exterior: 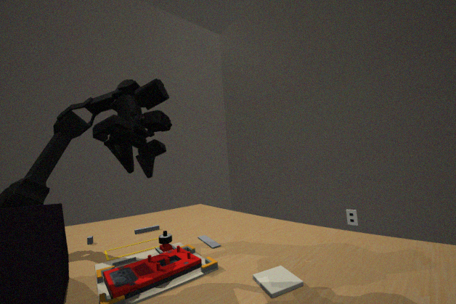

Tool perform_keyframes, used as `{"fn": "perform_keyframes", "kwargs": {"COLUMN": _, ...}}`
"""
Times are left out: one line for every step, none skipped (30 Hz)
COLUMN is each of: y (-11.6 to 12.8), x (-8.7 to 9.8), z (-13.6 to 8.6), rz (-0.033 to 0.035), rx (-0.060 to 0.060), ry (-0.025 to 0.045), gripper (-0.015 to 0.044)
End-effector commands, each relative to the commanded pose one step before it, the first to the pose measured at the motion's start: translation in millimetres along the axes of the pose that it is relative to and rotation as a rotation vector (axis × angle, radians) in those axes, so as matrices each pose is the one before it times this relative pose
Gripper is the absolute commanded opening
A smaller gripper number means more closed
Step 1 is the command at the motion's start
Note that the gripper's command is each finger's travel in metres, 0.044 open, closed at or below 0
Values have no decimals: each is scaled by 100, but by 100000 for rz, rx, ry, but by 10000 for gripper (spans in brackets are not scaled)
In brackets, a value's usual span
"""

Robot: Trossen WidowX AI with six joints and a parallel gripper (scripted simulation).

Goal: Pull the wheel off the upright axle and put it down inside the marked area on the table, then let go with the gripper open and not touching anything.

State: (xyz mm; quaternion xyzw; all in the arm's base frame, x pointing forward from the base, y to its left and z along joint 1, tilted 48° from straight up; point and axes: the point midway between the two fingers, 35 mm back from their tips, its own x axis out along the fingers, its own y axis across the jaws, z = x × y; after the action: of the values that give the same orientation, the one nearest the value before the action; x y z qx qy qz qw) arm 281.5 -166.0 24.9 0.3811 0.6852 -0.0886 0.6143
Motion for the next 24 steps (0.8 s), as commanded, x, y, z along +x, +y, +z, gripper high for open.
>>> {"fn": "perform_keyframes", "kwargs": {"y": 4406, "x": 1229, "z": -234, "rz": 5801, "rx": -17677, "ry": 4220, "gripper": 300}}
{"fn": "perform_keyframes", "kwargs": {"y": 1116, "x": 380, "z": 54, "rz": 1657, "rx": -4266, "ry": 1076, "gripper": 300}}
{"fn": "perform_keyframes", "kwargs": {"y": 1109, "x": 401, "z": 69, "rz": 1681, "rx": -4236, "ry": 1090, "gripper": 300}}
{"fn": "perform_keyframes", "kwargs": {"y": 1102, "x": 422, "z": 82, "rz": 1706, "rx": -4205, "ry": 1103, "gripper": 300}}
{"fn": "perform_keyframes", "kwargs": {"y": 1094, "x": 443, "z": 96, "rz": 1732, "rx": -4173, "ry": 1115, "gripper": 300}}
{"fn": "perform_keyframes", "kwargs": {"y": 1086, "x": 463, "z": 109, "rz": 1759, "rx": -4140, "ry": 1125, "gripper": 300}}
{"fn": "perform_keyframes", "kwargs": {"y": 1076, "x": 484, "z": 123, "rz": 1787, "rx": -4107, "ry": 1134, "gripper": 300}}
{"fn": "perform_keyframes", "kwargs": {"y": 1064, "x": 503, "z": 135, "rz": 1812, "rx": -4063, "ry": 1138, "gripper": 300}}
{"fn": "perform_keyframes", "kwargs": {"y": 1057, "x": 524, "z": 148, "rz": 1846, "rx": -4037, "ry": 1147, "gripper": 300}}
{"fn": "perform_keyframes", "kwargs": {"y": 1046, "x": 544, "z": 160, "rz": 1877, "rx": -4000, "ry": 1151, "gripper": 300}}
{"fn": "perform_keyframes", "kwargs": {"y": 1034, "x": 564, "z": 171, "rz": 1908, "rx": -3963, "ry": 1154, "gripper": 300}}
{"fn": "perform_keyframes", "kwargs": {"y": 1023, "x": 584, "z": 182, "rz": 1939, "rx": -3925, "ry": 1155, "gripper": 300}}
{"fn": "perform_keyframes", "kwargs": {"y": 1010, "x": 604, "z": 193, "rz": 1972, "rx": -3885, "ry": 1155, "gripper": 300}}
{"fn": "perform_keyframes", "kwargs": {"y": 997, "x": 623, "z": 203, "rz": 2004, "rx": -3845, "ry": 1152, "gripper": 300}}
{"fn": "perform_keyframes", "kwargs": {"y": 984, "x": 642, "z": 213, "rz": 2037, "rx": -3805, "ry": 1149, "gripper": 300}}
{"fn": "perform_keyframes", "kwargs": {"y": 968, "x": 660, "z": 222, "rz": 2066, "rx": -3755, "ry": 1140, "gripper": 300}}
{"fn": "perform_keyframes", "kwargs": {"y": 766, "x": 545, "z": 188, "rz": 1685, "rx": -2988, "ry": 912, "gripper": 300}}
{"fn": "perform_keyframes", "kwargs": {"y": 453, "x": 334, "z": 119, "rz": 1021, "rx": -1780, "ry": 544, "gripper": 300}}
{"fn": "perform_keyframes", "kwargs": {"y": 150, "x": 113, "z": 41, "rz": 342, "rx": -591, "ry": 181, "gripper": 300}}
{"fn": "perform_keyframes", "kwargs": {"y": 0, "x": 0, "z": 0, "rz": 0, "rx": 0, "ry": 0, "gripper": 300}}
{"fn": "perform_keyframes", "kwargs": {"y": 0, "x": 0, "z": 0, "rz": 0, "rx": 0, "ry": 0, "gripper": 300}}
{"fn": "perform_keyframes", "kwargs": {"y": 0, "x": 0, "z": 0, "rz": 0, "rx": 0, "ry": 0, "gripper": 300}}
{"fn": "perform_keyframes", "kwargs": {"y": 0, "x": 0, "z": 0, "rz": 0, "rx": 0, "ry": 0, "gripper": 300}}
{"fn": "perform_keyframes", "kwargs": {"y": 97, "x": 0, "z": -46, "rz": 3, "rx": 3, "ry": 2, "gripper": 300}}
